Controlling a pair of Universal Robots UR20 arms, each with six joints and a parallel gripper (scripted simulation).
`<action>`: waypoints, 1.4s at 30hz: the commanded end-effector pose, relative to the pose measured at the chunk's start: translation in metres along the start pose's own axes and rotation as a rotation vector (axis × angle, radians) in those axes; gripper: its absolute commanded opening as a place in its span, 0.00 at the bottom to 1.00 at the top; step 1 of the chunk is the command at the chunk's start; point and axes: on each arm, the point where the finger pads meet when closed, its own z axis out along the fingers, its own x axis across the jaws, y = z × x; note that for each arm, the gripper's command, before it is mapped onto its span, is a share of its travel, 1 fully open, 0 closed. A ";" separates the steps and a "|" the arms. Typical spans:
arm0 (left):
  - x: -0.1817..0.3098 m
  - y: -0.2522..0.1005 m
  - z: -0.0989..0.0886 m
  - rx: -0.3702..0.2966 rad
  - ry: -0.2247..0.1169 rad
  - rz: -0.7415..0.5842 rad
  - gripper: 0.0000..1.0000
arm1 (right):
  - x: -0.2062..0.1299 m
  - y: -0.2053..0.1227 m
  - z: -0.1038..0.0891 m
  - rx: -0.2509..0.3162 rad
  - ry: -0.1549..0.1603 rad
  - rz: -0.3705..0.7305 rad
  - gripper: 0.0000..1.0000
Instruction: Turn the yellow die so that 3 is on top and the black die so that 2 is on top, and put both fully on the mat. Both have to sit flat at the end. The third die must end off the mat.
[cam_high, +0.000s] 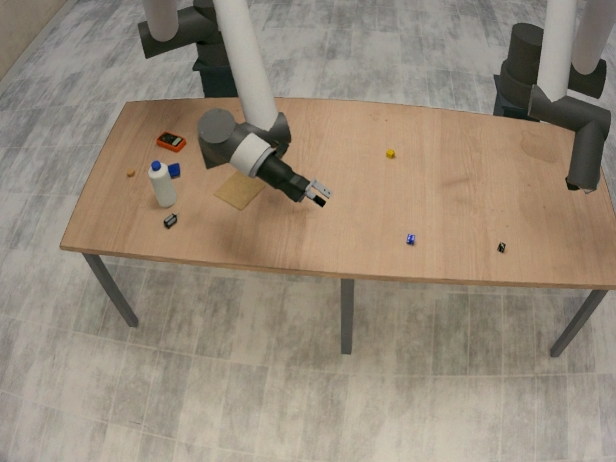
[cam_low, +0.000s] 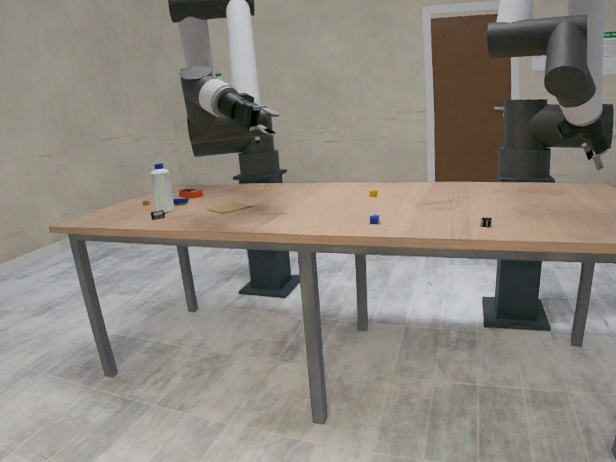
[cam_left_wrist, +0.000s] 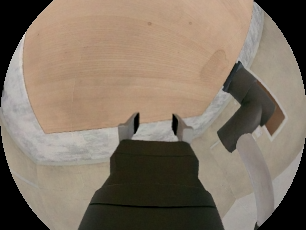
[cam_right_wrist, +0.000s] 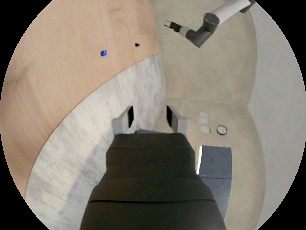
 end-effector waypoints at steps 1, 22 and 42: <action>0.000 0.000 -0.001 0.000 -0.001 0.000 1.00 | 0.002 0.000 -0.001 0.000 0.001 -0.001 1.00; 0.000 0.000 -0.001 0.000 -0.001 0.000 1.00 | -0.001 0.007 -0.006 -0.007 -0.002 0.000 1.00; 0.001 -0.027 -0.015 0.010 -0.035 0.024 1.00 | -0.117 0.200 -0.225 -0.295 -0.177 0.063 1.00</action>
